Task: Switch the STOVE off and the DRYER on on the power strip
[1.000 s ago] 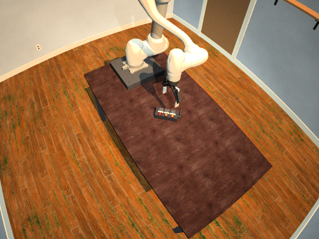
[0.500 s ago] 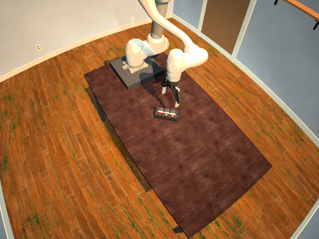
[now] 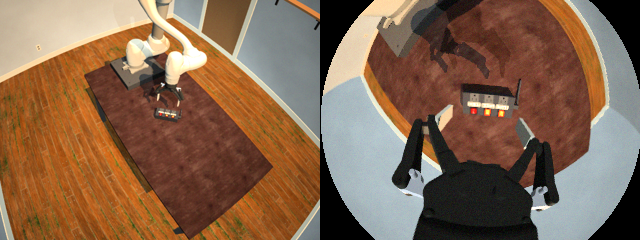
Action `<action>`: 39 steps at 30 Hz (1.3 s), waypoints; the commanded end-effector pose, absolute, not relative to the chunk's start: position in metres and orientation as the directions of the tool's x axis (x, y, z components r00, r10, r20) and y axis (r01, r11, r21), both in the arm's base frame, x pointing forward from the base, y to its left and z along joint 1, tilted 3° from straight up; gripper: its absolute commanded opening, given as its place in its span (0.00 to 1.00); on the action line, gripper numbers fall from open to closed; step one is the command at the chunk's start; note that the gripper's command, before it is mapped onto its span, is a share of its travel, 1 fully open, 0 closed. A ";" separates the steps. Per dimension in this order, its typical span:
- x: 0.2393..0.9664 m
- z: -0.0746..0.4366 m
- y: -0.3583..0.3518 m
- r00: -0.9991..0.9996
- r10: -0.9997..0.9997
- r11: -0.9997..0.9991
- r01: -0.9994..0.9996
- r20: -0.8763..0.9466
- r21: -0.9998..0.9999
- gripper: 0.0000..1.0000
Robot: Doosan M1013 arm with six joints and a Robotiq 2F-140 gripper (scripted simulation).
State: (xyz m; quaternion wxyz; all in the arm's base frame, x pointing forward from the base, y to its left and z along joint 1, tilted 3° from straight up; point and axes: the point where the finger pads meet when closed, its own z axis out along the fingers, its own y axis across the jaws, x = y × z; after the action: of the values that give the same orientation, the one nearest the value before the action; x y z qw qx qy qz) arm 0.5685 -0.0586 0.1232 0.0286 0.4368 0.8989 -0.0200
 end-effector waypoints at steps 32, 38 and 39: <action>0.561 0.090 -0.108 -0.717 -0.697 0.717 -0.696 0.000 -0.045 0.00; 0.561 0.090 -0.108 -0.717 -0.697 0.717 -0.696 0.000 -0.045 0.00; 0.561 0.090 -0.108 -0.717 -0.697 0.717 -0.696 0.000 -0.045 0.00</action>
State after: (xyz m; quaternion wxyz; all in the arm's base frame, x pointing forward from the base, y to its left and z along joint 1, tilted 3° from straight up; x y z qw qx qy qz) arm 0.5605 -0.1077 0.0897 0.0084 -0.3758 0.9264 -0.0210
